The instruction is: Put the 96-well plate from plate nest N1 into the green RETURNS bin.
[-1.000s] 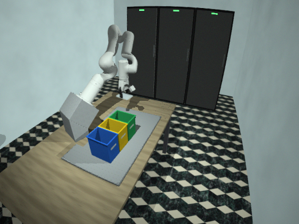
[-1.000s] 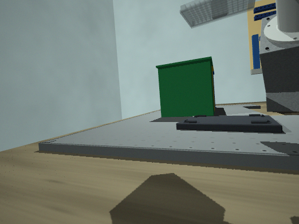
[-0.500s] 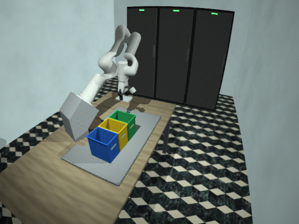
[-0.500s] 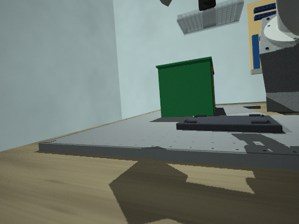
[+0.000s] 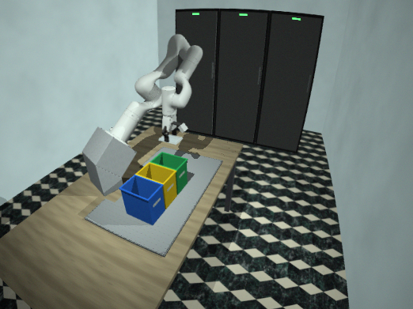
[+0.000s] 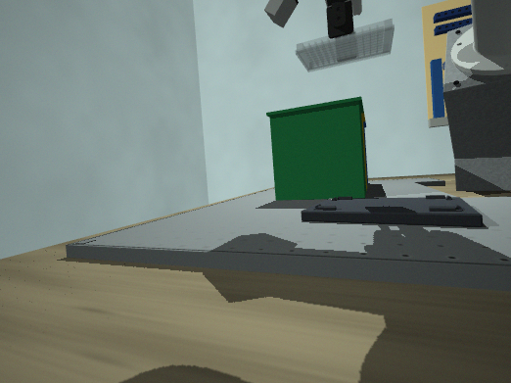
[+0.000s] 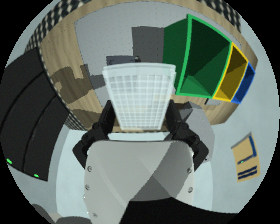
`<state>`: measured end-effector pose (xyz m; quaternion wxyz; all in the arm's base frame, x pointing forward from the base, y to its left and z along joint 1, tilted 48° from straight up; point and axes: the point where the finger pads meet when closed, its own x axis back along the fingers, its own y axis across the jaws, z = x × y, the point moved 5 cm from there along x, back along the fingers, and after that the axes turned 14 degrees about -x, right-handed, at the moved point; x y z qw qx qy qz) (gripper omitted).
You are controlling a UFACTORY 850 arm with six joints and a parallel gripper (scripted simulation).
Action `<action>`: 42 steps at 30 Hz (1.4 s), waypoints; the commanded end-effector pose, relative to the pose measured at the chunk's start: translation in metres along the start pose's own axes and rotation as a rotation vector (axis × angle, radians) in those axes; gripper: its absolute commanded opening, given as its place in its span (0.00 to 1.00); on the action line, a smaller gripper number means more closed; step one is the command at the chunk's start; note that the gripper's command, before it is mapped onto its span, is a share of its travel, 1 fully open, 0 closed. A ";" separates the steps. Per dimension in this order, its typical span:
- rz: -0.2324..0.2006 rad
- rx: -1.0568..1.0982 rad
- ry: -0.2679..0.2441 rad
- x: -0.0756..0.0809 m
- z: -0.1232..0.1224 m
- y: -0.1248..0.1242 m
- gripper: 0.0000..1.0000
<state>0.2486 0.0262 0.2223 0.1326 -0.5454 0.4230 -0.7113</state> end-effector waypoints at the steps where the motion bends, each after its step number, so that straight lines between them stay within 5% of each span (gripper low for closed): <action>1: 0.001 0.000 0.001 -0.001 0.008 0.009 0.00; 42: 0.001 0.000 0.001 -0.005 0.088 0.103 0.00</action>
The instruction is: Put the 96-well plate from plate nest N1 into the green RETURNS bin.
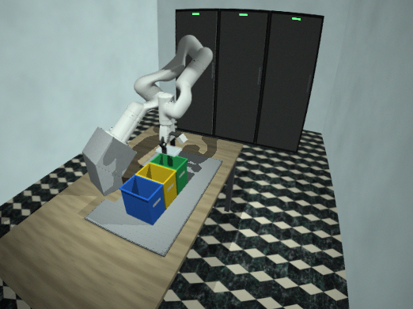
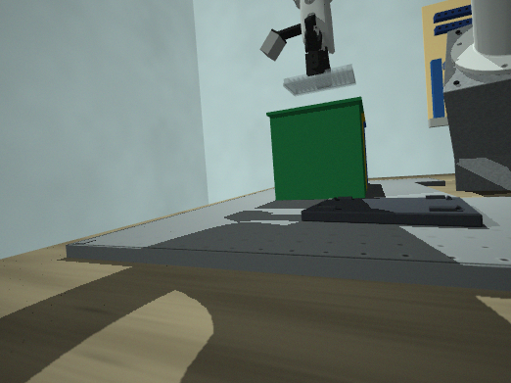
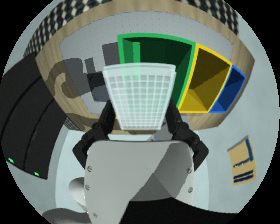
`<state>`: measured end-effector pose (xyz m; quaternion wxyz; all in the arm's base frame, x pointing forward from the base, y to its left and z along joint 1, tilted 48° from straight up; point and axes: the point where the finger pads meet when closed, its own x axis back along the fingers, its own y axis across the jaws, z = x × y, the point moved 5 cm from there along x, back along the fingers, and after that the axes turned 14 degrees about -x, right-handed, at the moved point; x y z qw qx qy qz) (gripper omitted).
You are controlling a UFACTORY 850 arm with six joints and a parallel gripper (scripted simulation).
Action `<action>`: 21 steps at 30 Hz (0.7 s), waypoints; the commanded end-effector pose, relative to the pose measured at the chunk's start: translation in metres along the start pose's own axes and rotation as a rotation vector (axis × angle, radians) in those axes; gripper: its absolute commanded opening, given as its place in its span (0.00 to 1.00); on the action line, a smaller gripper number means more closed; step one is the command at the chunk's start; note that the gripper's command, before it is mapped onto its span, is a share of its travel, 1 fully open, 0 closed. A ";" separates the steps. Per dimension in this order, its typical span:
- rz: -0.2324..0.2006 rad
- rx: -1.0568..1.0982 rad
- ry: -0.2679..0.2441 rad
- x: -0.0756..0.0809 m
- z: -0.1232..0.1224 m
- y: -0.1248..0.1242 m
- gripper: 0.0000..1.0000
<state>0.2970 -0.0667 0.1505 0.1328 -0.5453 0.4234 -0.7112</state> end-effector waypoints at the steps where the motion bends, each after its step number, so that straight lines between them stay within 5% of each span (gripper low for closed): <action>1: 0.000 0.000 0.001 0.000 0.008 0.009 0.00; 21: 0.000 0.000 0.001 -0.001 0.024 0.028 0.00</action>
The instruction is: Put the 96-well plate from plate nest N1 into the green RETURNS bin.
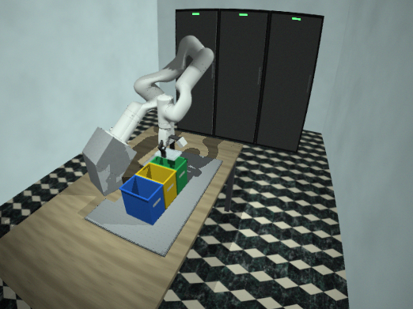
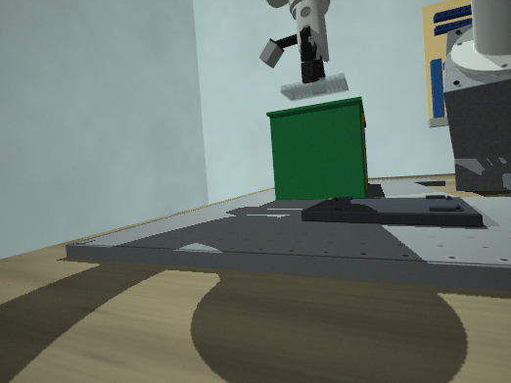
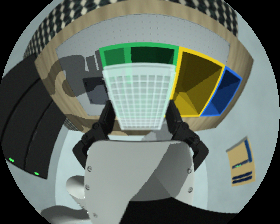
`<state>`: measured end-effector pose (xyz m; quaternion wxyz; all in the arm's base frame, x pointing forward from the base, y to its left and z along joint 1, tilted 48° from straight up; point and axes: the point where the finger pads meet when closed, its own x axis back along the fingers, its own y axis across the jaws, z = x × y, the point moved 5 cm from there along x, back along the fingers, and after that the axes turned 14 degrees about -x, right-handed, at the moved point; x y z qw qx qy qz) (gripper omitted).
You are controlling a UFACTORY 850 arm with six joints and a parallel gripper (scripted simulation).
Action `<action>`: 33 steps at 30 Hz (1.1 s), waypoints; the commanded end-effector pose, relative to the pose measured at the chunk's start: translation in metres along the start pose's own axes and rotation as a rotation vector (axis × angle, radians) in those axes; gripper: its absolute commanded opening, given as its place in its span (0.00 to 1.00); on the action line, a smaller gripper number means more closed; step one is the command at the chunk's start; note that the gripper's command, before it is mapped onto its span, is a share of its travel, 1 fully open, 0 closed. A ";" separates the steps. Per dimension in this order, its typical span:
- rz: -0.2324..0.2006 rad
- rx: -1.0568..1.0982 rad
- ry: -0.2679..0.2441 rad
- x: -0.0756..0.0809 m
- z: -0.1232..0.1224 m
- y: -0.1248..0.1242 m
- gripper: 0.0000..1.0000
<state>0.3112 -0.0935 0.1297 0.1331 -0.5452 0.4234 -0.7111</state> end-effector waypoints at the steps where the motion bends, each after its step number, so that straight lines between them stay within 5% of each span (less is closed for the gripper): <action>1: 0.000 0.000 0.001 0.000 0.000 0.000 0.00; 26: 0.000 0.000 0.001 0.000 0.000 0.000 0.00; 33: 0.000 0.000 0.001 -0.011 0.000 -0.001 0.00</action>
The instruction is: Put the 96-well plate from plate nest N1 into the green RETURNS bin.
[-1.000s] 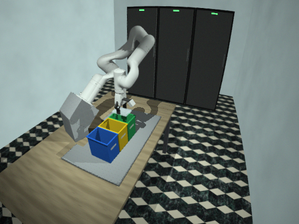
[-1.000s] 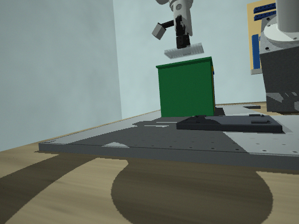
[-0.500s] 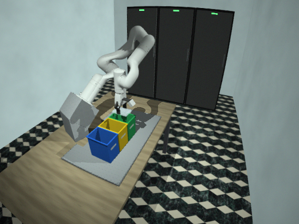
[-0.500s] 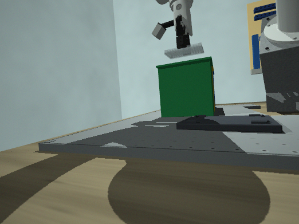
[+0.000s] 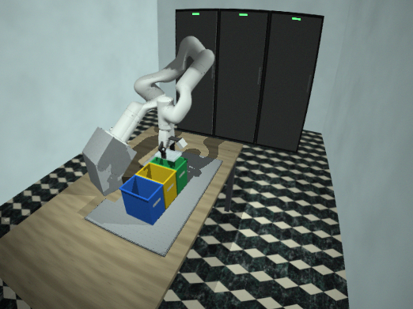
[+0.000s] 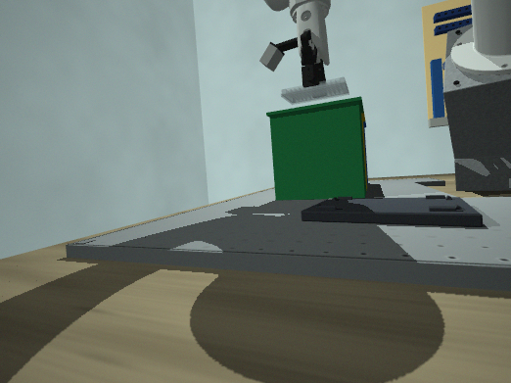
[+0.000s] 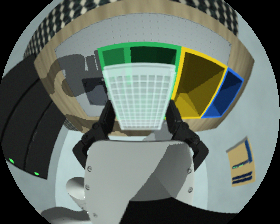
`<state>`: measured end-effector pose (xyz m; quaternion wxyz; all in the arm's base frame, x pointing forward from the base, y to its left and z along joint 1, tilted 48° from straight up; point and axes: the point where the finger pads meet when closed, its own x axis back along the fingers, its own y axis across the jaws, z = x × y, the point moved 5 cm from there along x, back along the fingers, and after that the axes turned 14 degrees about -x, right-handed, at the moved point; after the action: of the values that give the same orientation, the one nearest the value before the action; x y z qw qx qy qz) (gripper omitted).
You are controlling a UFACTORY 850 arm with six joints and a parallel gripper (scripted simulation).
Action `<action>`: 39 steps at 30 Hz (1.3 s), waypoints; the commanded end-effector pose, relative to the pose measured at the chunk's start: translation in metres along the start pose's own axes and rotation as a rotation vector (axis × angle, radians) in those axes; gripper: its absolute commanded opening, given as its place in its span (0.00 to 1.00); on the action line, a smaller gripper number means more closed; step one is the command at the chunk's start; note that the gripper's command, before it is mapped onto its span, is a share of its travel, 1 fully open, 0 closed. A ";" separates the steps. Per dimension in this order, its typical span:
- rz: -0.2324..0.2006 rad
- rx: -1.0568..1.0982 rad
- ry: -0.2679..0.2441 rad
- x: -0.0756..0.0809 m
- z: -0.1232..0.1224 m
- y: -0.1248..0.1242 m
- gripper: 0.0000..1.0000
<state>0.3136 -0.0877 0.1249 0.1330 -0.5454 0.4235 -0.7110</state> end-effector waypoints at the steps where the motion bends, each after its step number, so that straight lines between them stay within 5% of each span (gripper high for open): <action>1: 0.000 0.001 0.001 -0.003 0.001 0.000 0.00; 39: 0.000 0.000 0.001 -0.012 0.000 0.000 0.00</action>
<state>0.3182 -0.0796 0.1169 0.1330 -0.5452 0.4235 -0.7111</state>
